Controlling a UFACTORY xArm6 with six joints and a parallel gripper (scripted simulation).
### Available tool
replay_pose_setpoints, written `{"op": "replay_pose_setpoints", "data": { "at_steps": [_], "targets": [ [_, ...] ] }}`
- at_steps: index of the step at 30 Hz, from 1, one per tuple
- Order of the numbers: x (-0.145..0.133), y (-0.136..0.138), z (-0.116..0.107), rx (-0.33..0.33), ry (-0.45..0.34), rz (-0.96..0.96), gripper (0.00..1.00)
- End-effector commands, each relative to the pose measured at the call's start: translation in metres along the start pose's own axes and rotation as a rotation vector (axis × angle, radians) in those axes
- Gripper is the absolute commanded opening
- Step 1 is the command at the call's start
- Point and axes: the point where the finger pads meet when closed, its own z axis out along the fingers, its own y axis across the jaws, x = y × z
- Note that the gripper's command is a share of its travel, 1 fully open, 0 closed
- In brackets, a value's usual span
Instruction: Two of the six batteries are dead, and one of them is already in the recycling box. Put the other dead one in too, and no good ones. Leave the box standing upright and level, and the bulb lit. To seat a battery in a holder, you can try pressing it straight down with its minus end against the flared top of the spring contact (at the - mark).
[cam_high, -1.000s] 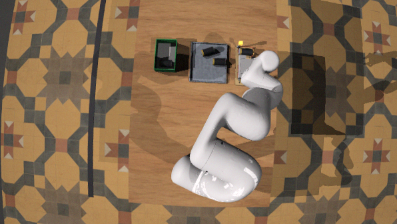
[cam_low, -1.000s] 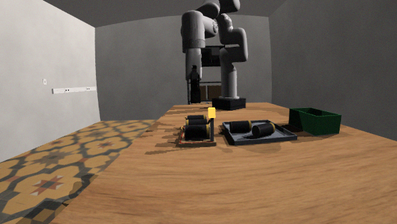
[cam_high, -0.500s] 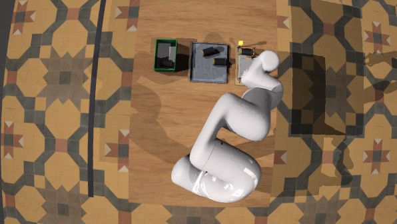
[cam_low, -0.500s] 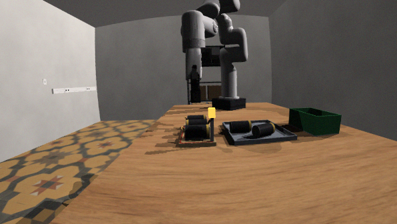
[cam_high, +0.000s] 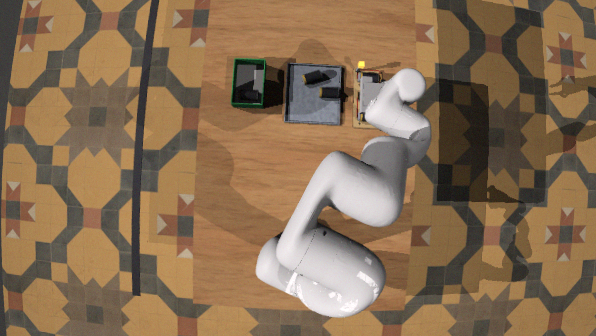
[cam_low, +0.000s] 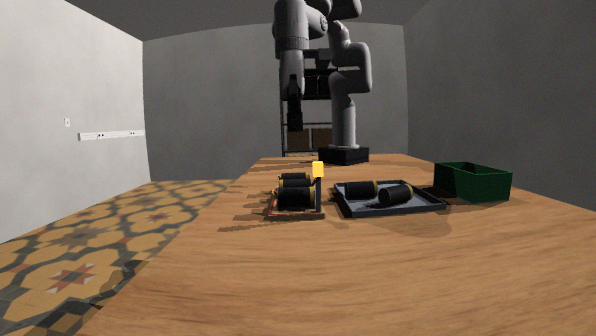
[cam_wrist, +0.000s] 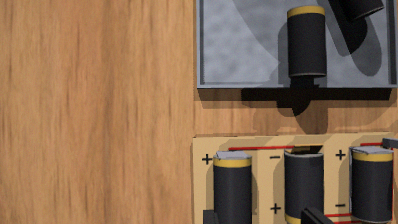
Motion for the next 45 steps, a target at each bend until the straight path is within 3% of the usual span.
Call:
{"op": "replay_pose_setpoints", "data": {
  "at_steps": [1, 9, 14, 39, 41, 43, 45],
  "targets": [
    [0.018, 0.012, -0.003, -0.007, -0.003, -0.002, 0.51],
    [0.111, 0.061, -0.003, -0.007, -0.003, -0.002, 0.51],
    [0.127, 0.069, -0.003, -0.007, -0.003, -0.002, 0.51],
    [0.128, 0.070, -0.002, -0.007, -0.003, 0.000, 0.51],
    [0.128, 0.070, 0.009, -0.007, -0.003, 0.000, 0.51],
    [0.128, 0.070, 0.035, -0.007, -0.003, 0.000, 0.51],
    [0.128, 0.070, 0.035, -0.007, -0.003, 0.000, 0.51]
  ]
}}
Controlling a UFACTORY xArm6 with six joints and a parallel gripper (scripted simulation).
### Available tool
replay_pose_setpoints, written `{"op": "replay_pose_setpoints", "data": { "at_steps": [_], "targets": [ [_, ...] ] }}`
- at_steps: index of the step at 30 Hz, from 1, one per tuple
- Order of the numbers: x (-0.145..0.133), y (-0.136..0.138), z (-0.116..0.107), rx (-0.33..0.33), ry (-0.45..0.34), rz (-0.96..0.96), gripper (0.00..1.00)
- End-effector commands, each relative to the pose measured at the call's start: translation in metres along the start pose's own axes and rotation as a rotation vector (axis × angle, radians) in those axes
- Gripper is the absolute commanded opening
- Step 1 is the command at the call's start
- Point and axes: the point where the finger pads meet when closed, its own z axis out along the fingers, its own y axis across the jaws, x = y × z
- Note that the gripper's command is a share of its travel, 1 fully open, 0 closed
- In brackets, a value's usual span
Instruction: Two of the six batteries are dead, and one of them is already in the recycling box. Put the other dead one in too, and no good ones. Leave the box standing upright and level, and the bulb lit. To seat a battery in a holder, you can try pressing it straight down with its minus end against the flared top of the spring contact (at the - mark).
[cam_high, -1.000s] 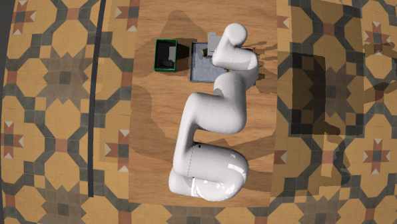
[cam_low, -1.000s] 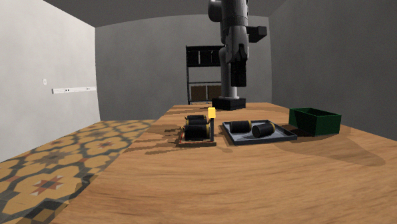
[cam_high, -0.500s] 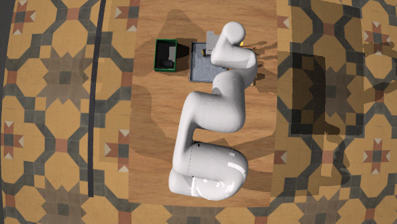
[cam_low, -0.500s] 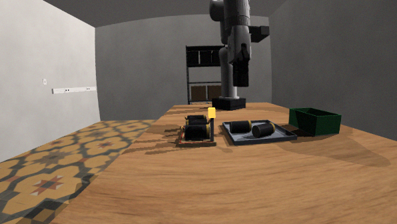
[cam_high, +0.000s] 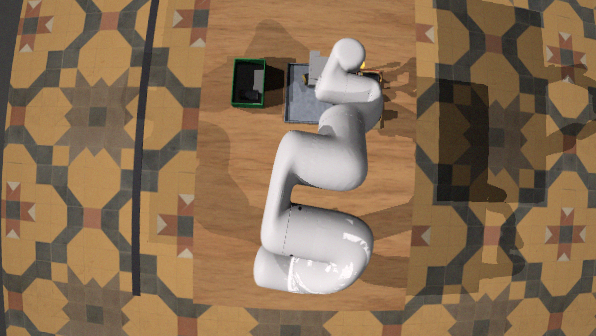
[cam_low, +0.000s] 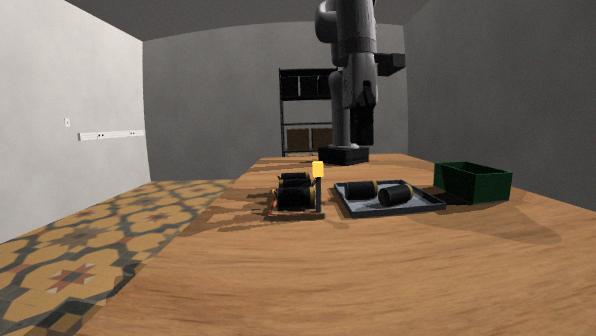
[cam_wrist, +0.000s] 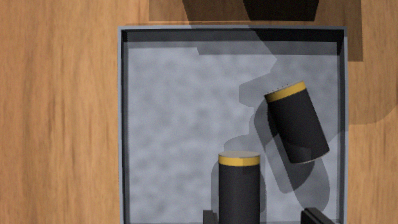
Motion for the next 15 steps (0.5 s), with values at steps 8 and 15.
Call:
{"op": "replay_pose_setpoints", "data": {
  "at_steps": [8, 15],
  "targets": [
    [0.000, 0.002, 0.049, -0.003, 0.000, 0.000, 0.51],
    [0.000, 0.002, 0.049, -0.003, 0.000, 0.000, 0.51]
  ]
}}
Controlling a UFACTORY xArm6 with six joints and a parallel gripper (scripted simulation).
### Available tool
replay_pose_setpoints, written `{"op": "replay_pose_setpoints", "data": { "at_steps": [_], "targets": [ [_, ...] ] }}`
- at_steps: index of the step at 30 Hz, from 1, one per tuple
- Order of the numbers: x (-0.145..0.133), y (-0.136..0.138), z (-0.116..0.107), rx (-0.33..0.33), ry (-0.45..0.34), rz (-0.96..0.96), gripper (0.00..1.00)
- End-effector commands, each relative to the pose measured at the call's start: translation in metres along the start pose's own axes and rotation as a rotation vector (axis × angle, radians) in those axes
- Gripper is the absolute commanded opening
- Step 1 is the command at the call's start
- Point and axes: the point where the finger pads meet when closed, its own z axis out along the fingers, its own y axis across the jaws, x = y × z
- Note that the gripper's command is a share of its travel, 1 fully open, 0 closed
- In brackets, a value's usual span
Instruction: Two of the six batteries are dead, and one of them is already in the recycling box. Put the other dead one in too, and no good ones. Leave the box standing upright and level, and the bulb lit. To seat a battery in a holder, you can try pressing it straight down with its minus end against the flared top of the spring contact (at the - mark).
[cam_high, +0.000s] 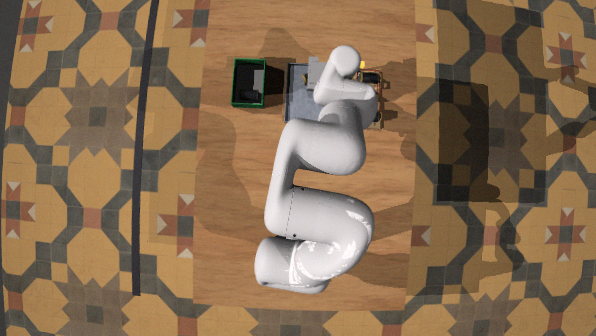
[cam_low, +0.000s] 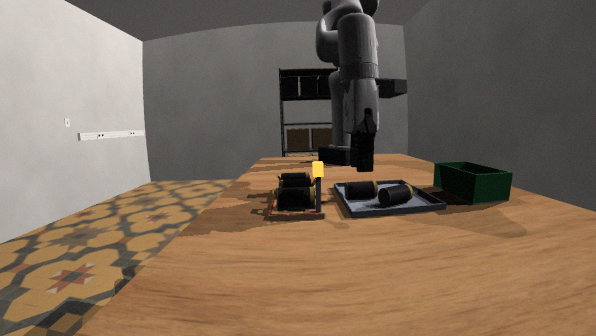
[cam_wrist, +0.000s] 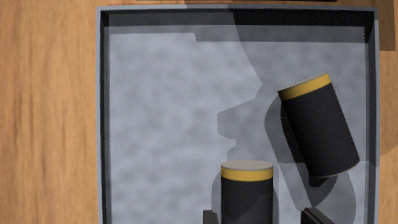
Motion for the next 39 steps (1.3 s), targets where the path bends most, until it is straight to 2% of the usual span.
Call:
{"op": "replay_pose_setpoints", "data": {
  "at_steps": [1, 5, 13, 38, 39],
  "targets": [
    [0.000, 0.001, 0.000, -0.002, 0.000, 0.000, 0.51],
    [0.000, 0.001, 0.005, -0.002, 0.000, 0.000, 0.51],
    [0.000, 0.001, 0.034, -0.002, 0.000, 0.000, 0.51],
    [0.000, 0.001, 0.044, -0.002, 0.000, 0.000, 0.51],
    [0.000, 0.001, 0.044, -0.002, 0.000, 0.000, 0.28]
  ]
}}
